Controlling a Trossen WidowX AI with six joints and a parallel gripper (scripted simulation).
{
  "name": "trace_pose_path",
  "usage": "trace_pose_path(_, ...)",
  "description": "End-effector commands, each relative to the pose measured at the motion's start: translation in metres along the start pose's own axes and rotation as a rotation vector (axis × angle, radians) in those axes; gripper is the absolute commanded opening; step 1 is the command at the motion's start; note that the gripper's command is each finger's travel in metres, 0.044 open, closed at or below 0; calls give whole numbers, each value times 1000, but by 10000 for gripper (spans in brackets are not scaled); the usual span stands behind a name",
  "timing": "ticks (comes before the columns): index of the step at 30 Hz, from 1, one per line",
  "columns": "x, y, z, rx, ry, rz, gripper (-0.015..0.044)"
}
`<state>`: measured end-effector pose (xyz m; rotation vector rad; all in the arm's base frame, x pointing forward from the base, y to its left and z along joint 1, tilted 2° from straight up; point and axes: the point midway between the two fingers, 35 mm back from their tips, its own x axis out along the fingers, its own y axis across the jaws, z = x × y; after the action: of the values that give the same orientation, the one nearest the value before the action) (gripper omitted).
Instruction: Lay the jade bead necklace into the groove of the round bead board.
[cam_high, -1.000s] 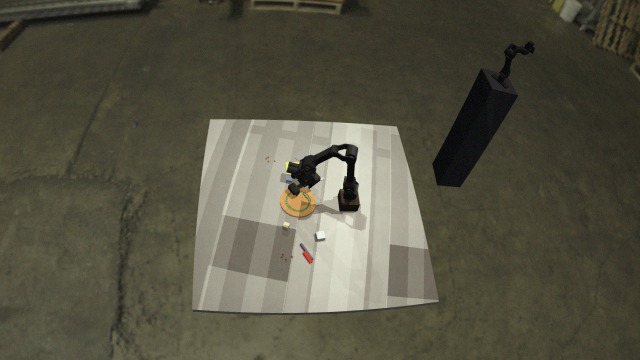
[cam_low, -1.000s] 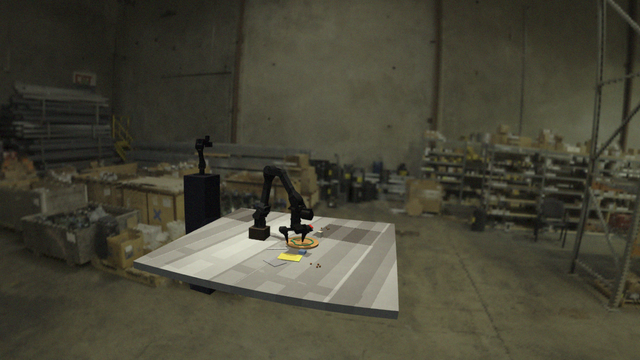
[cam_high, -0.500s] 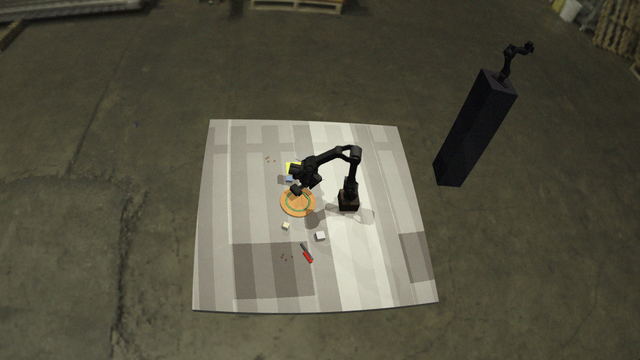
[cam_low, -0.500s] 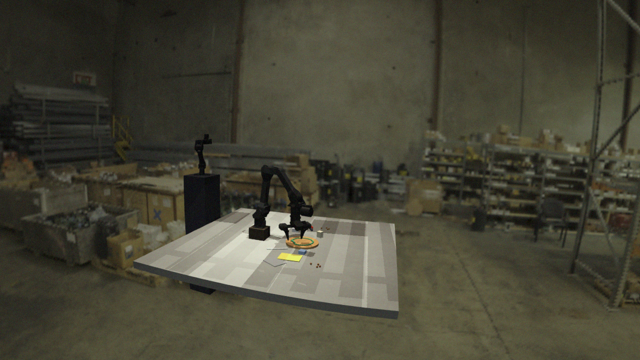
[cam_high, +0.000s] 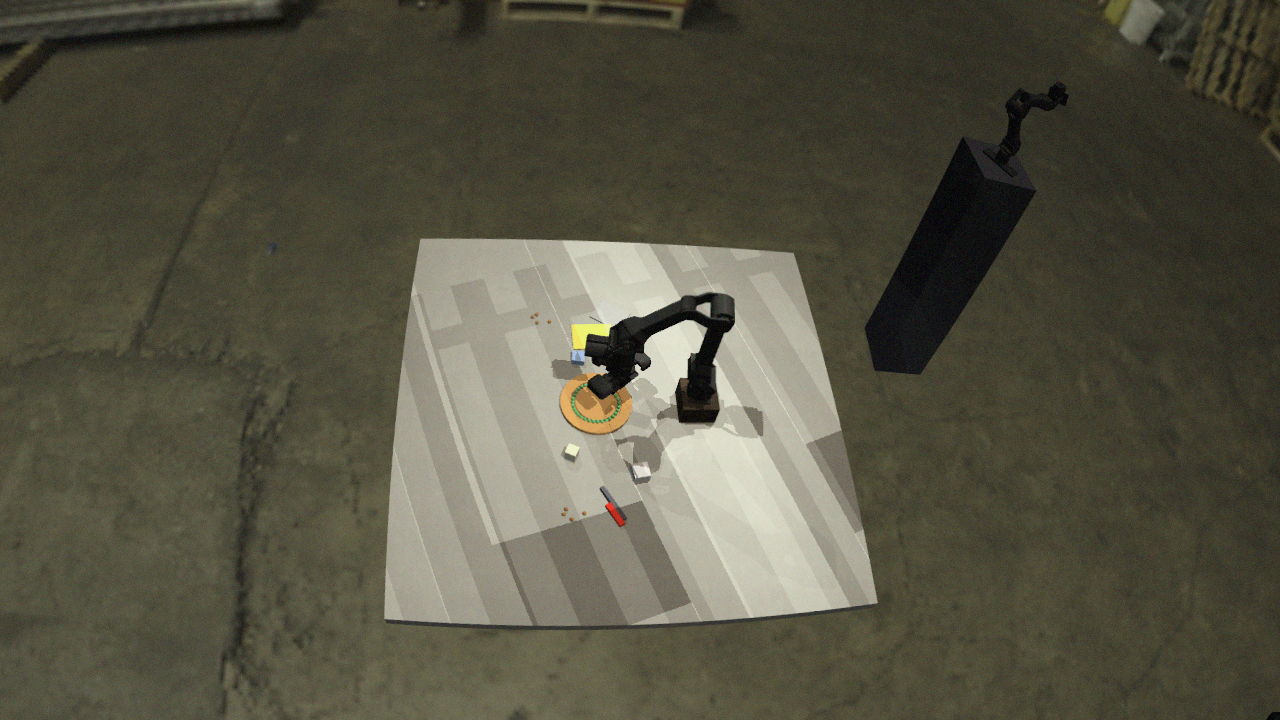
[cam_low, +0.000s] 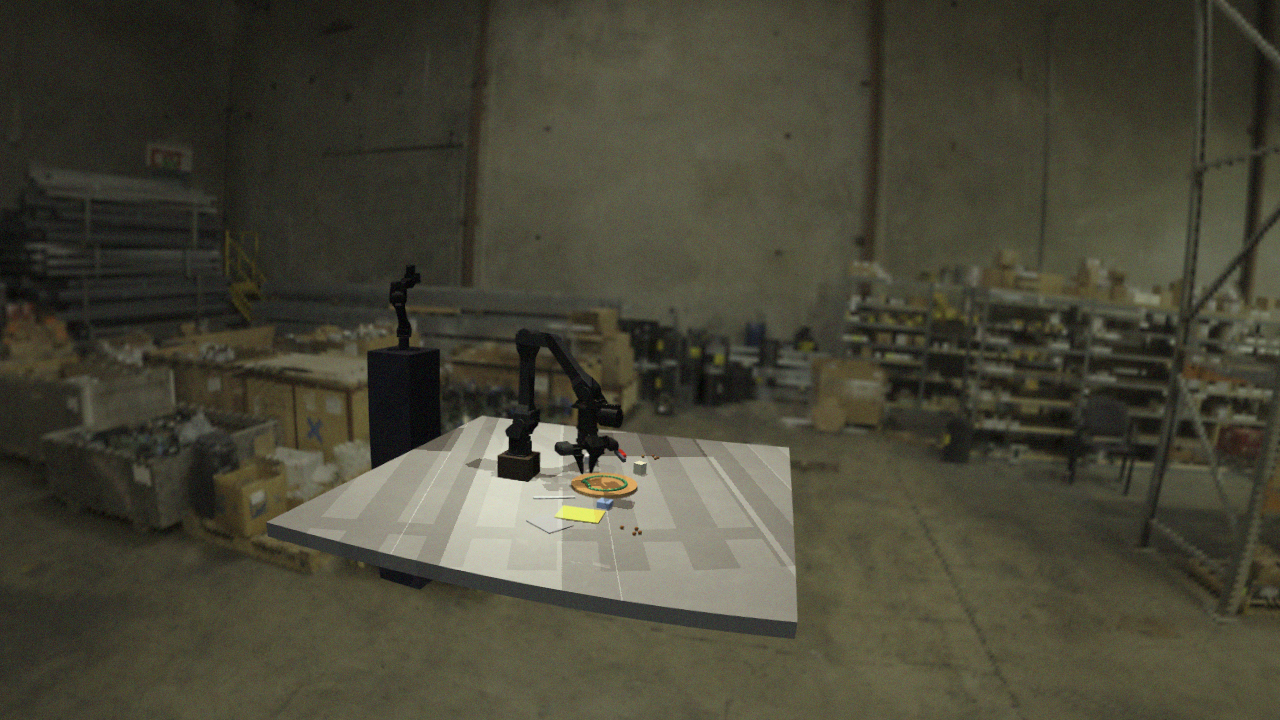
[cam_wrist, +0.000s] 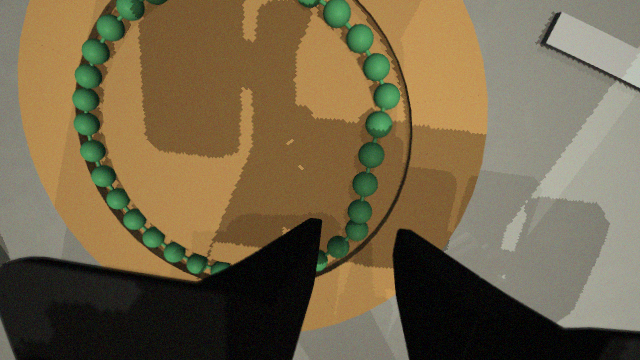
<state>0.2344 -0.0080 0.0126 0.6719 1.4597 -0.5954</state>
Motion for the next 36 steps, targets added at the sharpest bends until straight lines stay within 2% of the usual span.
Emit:
trace_pose_path(1, -1, 0, 0, 0, -2, 2, 120)
trace_pose_path(22, 29, -2, -3, 2, 8, -7, 120)
trace_pose_path(30, 30, -2, -3, 2, 8, -7, 120)
trace_pose_path(34, 28, -1, -2, -1, 4, -4, 15)
trace_pose_path(36, 28, -1, -2, -1, 4, -4, 0)
